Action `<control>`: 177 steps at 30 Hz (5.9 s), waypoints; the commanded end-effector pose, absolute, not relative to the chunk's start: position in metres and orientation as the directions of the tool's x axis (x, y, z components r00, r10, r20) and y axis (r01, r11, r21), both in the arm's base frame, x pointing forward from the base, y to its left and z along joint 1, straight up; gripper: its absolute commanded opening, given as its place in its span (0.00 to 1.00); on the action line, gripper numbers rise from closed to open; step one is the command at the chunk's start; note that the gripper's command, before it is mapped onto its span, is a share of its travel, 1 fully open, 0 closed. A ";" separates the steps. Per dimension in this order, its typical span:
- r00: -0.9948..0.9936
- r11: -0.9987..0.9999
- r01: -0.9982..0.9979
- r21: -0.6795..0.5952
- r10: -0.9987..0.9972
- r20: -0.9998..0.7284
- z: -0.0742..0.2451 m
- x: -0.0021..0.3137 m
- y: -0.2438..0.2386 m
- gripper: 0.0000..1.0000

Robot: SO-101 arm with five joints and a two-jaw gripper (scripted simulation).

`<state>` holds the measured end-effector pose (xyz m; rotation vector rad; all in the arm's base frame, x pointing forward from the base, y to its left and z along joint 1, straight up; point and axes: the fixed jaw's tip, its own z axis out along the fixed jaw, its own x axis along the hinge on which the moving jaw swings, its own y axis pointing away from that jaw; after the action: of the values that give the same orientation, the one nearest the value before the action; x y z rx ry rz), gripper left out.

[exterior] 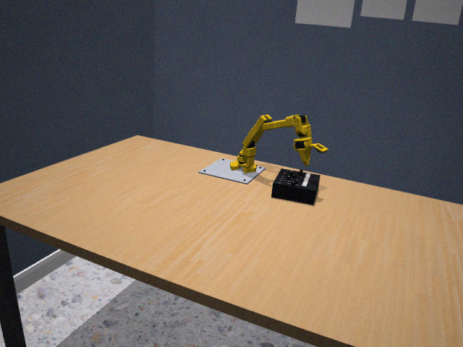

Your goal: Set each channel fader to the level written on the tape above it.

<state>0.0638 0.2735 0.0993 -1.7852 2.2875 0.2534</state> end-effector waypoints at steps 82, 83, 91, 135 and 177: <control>-0.956 0.942 -0.289 0.168 -0.276 -0.100 0.108 0.056 0.239 0.00; -0.962 0.948 -0.268 0.169 -0.255 -0.096 0.109 0.056 0.238 0.00; -0.983 0.969 -0.180 0.171 -0.169 -0.077 0.109 0.056 0.235 0.00; -0.990 0.988 -0.141 0.063 -0.140 -0.034 0.095 0.070 0.202 0.00; -0.990 0.990 -0.140 0.006 -0.140 -0.004 0.076 0.073 0.202 0.00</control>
<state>0.0729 0.2046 0.0851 -0.2158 3.1135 0.0646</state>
